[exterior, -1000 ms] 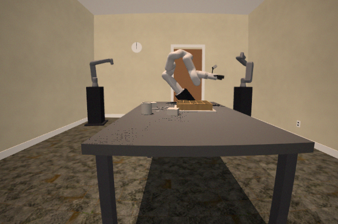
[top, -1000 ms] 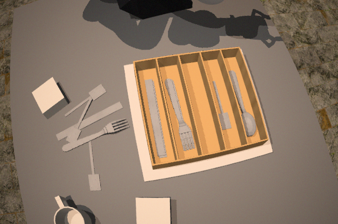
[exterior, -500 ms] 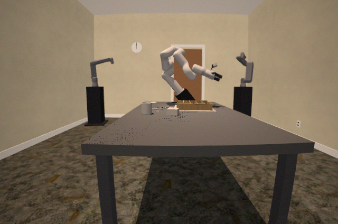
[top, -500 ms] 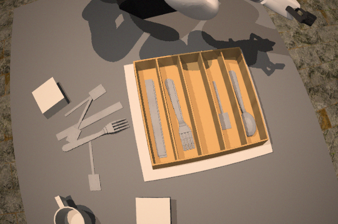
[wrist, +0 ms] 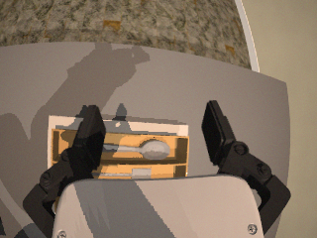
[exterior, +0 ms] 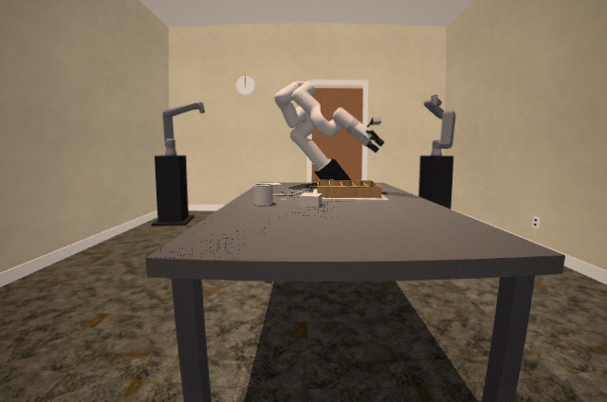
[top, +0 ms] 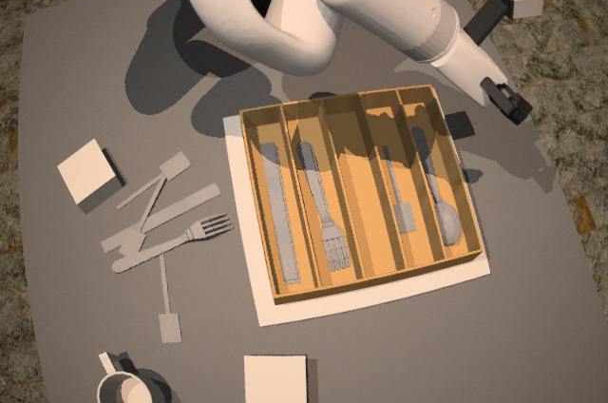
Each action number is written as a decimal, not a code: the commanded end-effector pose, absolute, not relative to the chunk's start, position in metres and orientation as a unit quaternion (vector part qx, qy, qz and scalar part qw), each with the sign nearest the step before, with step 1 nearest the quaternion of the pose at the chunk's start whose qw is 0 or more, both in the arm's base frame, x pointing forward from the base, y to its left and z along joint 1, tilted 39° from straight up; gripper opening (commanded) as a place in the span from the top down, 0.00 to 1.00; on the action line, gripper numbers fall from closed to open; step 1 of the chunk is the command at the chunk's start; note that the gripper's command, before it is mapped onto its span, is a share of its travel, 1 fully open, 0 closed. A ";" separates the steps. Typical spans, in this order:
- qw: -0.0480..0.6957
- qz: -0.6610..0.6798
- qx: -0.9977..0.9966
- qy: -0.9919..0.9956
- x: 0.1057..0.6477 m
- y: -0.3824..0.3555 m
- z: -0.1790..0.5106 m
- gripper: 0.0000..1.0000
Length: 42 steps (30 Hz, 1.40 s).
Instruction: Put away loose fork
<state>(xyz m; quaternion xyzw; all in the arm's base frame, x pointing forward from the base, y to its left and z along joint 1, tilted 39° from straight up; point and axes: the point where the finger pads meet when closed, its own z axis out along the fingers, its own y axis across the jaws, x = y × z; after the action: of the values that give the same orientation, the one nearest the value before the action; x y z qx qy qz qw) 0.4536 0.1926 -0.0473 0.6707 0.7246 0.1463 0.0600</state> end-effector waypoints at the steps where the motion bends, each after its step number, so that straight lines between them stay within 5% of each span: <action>1: 0.109 0.081 0.664 0.735 0.469 0.124 -0.016 0.00; 25: 0.210 -0.226 0.673 0.673 0.406 -0.162 0.131 0.00; 42: 0.210 -0.262 0.676 0.656 0.376 -0.205 0.162 0.00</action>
<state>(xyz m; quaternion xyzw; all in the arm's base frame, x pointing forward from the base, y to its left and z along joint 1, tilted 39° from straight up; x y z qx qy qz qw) 0.3756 -0.2043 0.1603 0.6758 0.6566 -0.2624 0.2082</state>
